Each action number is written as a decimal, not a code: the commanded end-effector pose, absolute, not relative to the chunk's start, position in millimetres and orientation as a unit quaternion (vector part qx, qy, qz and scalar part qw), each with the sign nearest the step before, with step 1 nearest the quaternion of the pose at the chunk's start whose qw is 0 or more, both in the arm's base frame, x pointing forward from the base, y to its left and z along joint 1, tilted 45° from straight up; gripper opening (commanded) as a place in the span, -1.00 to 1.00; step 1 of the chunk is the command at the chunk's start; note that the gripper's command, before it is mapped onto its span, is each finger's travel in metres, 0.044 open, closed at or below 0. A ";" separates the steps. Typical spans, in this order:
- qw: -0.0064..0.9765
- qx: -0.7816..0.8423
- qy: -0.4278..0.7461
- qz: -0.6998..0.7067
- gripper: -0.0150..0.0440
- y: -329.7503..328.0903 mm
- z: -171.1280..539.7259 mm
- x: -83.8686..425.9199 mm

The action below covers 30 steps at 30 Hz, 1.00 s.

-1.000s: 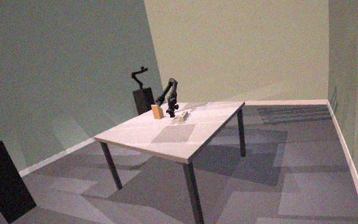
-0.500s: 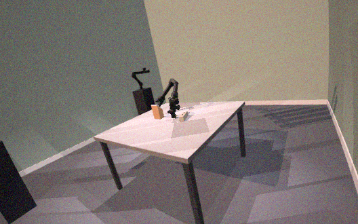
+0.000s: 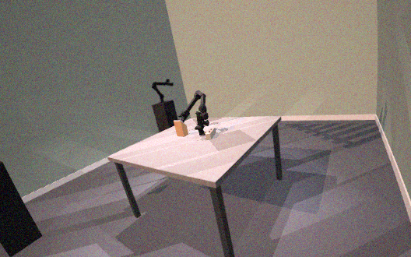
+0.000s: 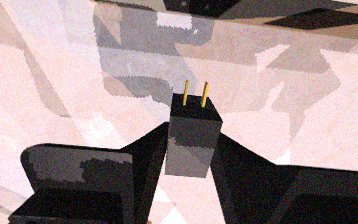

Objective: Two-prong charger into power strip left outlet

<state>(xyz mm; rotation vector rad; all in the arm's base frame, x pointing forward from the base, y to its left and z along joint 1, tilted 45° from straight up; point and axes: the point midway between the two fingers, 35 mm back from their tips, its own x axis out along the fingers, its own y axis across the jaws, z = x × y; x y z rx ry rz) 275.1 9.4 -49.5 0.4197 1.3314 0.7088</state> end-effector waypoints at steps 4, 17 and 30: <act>0.710 0.192 0.598 0.319 -0.49 12.3 -45.2 286.1; 0.710 0.192 0.596 0.322 -0.49 18.4 -39.5 301.0; 0.710 0.192 0.596 0.322 -0.49 18.5 -39.1 302.0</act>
